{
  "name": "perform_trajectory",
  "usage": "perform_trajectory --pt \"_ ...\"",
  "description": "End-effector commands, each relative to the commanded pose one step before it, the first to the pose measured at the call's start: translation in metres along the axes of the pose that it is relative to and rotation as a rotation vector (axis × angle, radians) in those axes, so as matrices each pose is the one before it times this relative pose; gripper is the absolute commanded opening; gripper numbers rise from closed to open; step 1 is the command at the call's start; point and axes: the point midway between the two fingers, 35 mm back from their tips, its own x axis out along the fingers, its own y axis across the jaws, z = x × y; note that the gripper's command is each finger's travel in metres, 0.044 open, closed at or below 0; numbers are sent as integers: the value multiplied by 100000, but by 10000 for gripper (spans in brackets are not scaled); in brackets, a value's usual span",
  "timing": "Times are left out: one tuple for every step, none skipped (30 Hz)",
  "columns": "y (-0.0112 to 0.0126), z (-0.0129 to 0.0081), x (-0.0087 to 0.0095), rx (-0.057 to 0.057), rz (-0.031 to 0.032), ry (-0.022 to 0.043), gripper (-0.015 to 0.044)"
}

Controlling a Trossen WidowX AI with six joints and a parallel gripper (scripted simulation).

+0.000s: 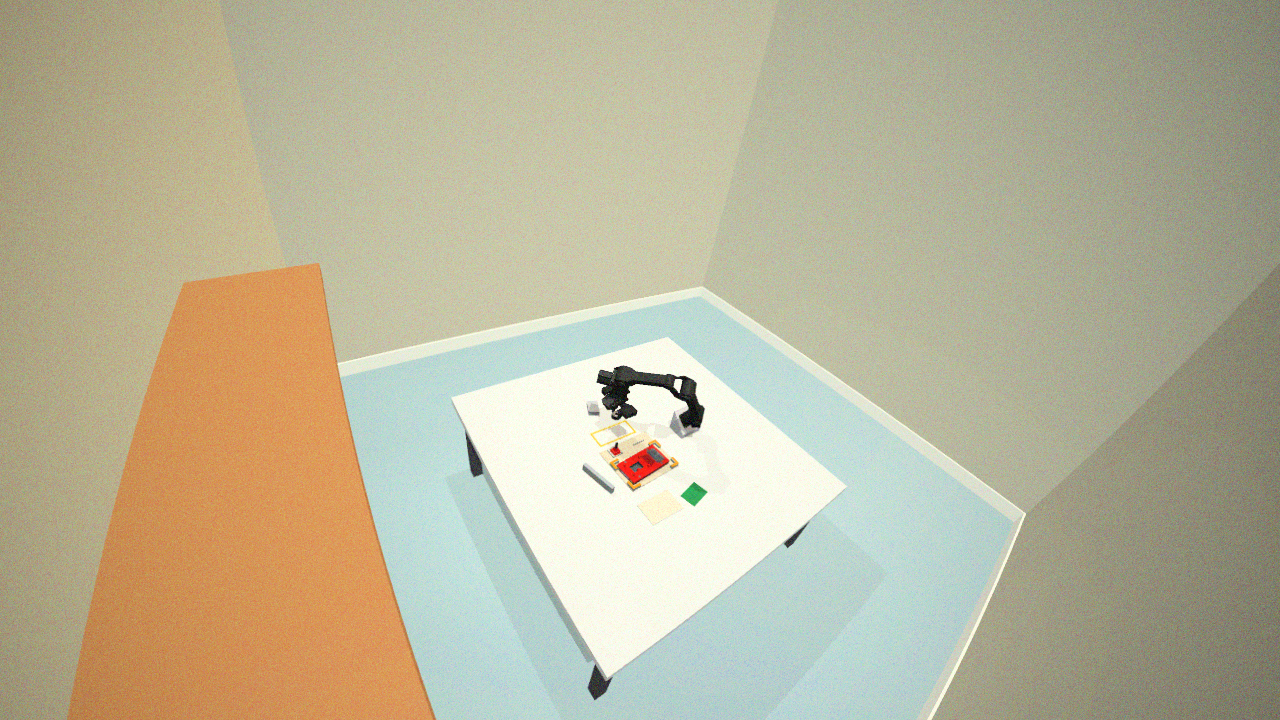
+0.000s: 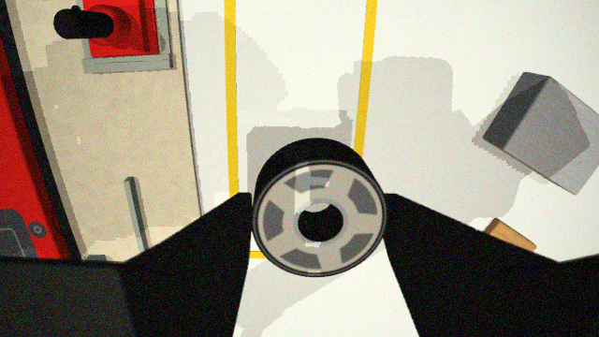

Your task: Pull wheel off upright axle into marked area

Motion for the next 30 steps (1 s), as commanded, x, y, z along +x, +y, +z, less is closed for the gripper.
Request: perform_trajectory --pt "23 -272 1192 242 618 711 0" --pt "6 -4 303 -5 14 -5 0" --pt "5 -4 189 -3 9 -3 0" --pt "2 -2 63 -1 3 -1 0" --pt "-7 12 100 0 -4 -3 0" --pt "-13 24 203 0 -8 -6 0" --pt "-19 34 311 0 -10 -9 0" --pt "-21 39 392 -1 -10 -12 0" --pt "-21 42 476 -2 -8 -13 0" --pt "-19 41 559 -3 -3 -15 0" --pt "-14 35 614 -4 3 -15 0" --pt "-7 25 631 -5 11 -14 0" --pt "0 14 632 -6 19 -12 0" --pt "8 2 629 -7 27 -10 0" --pt "15 -9 626 -8 35 -8 0" --pt "22 -21 623 -9 43 -6 0" --pt "29 -32 619 -10 51 -4 0" --pt "36 -44 615 -11 59 -1 0" --pt "42 -55 610 -11 66 2 0" --pt "39 -53 489 -10 59 3 0" --pt "25 -36 295 -6 38 3 0" --pt "9 -12 98 -2 13 1 0" --pt "0 0 0 0 0 0 0" --pt "0 0 0 0 0 0 0" --pt "0 0 0 0 0 0 0" --pt "31 74 -311 -666 -250 798 26" --pt "0 0 0 0 0 0 53" --pt "0 0 0 0 0 0 79" --pt "0 0 0 0 0 0 105" --pt "0 0 0 0 0 0 131"
